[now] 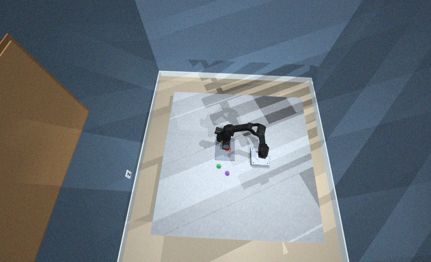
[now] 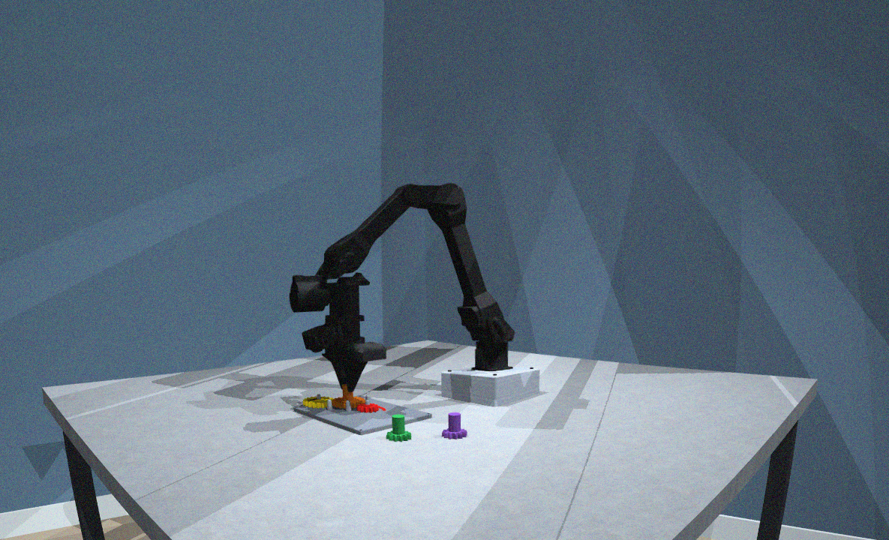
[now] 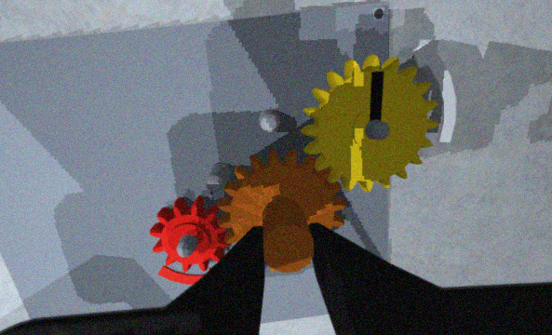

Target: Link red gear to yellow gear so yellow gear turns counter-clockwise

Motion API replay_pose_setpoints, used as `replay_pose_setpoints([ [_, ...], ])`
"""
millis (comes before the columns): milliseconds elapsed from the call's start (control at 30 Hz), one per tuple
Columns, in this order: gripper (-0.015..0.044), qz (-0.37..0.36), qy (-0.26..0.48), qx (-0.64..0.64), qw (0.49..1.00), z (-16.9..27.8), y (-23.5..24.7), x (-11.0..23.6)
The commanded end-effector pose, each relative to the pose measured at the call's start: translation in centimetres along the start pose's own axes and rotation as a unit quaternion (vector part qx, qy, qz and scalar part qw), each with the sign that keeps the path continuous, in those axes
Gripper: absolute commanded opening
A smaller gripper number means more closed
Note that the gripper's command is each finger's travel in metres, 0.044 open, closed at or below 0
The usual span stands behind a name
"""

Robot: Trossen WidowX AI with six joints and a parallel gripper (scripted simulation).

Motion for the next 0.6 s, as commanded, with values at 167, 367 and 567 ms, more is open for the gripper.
replay_pose_setpoints([
  [167,0.0000,-0.001,0.002,0.061,0.998,-0.09,0.00,-0.17],
  [367,0.0026,-0.001,0.002,0.057,0.998,-0.05,0.15,-0.23],
  [567,0.0140,-0.001,0.002,0.013,1.000,0.01,0.09,0.05],
])
Point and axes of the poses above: the point midway between the two fingers, 35 mm back from their tips, its own x axis back along the fingers, its own y axis across the jaws, z = x × y, the point moved 2 cm from there along x, back along the fingers, and after that the axes turned 12 degrees about x, right-handed, at the moved point
